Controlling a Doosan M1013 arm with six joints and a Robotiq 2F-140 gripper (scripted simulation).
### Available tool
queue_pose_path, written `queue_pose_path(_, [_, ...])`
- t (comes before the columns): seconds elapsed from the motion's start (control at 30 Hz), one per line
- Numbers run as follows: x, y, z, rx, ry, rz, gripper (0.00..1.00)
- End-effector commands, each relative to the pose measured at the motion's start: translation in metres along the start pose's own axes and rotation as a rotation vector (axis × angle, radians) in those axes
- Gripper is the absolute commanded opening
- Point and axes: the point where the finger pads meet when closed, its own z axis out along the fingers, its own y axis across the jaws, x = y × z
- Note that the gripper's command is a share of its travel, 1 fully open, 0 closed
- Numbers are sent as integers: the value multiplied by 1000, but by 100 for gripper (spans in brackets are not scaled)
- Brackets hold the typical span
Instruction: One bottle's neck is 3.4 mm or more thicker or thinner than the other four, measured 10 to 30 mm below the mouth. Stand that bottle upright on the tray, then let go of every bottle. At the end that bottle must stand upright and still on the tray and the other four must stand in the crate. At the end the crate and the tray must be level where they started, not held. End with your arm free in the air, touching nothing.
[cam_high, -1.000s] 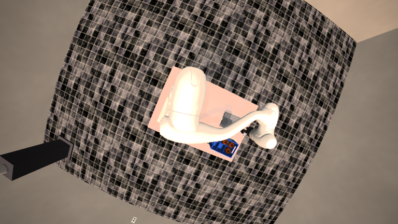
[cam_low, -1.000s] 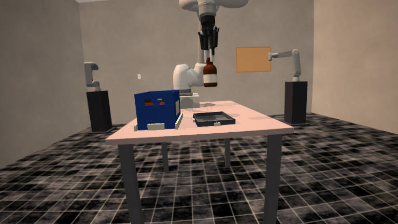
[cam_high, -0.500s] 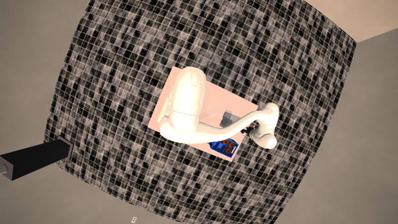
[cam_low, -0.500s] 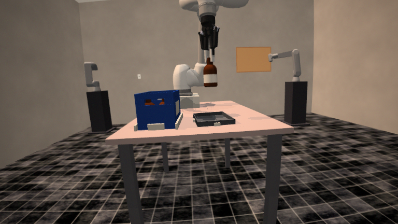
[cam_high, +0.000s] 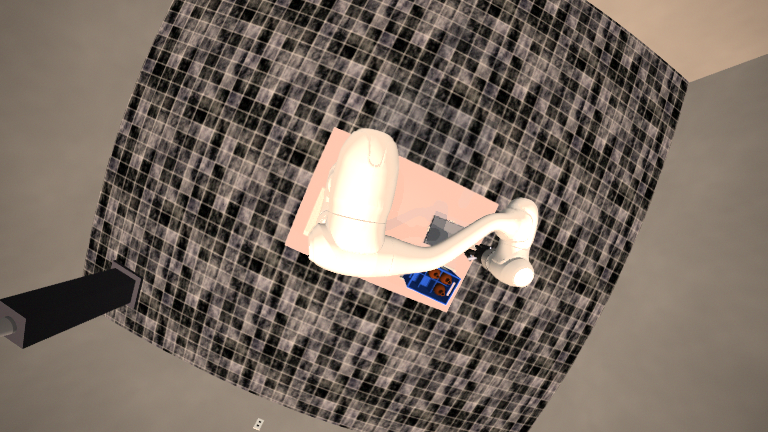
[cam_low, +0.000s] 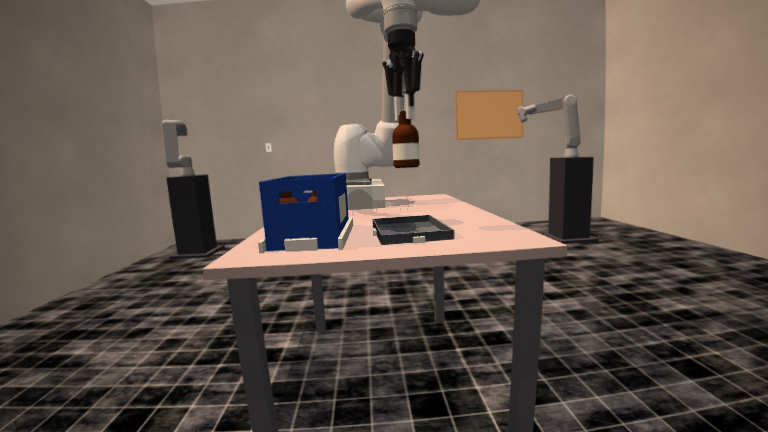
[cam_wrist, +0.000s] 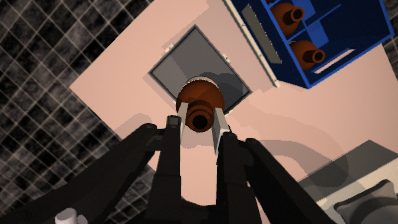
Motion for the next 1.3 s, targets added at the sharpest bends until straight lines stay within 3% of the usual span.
queue_pose_path(0.0, [0, 0, 0, 0, 0, 0, 0])
queue_pose_path(1.27, [0, 0, 7, 0, 0, 0, 0])
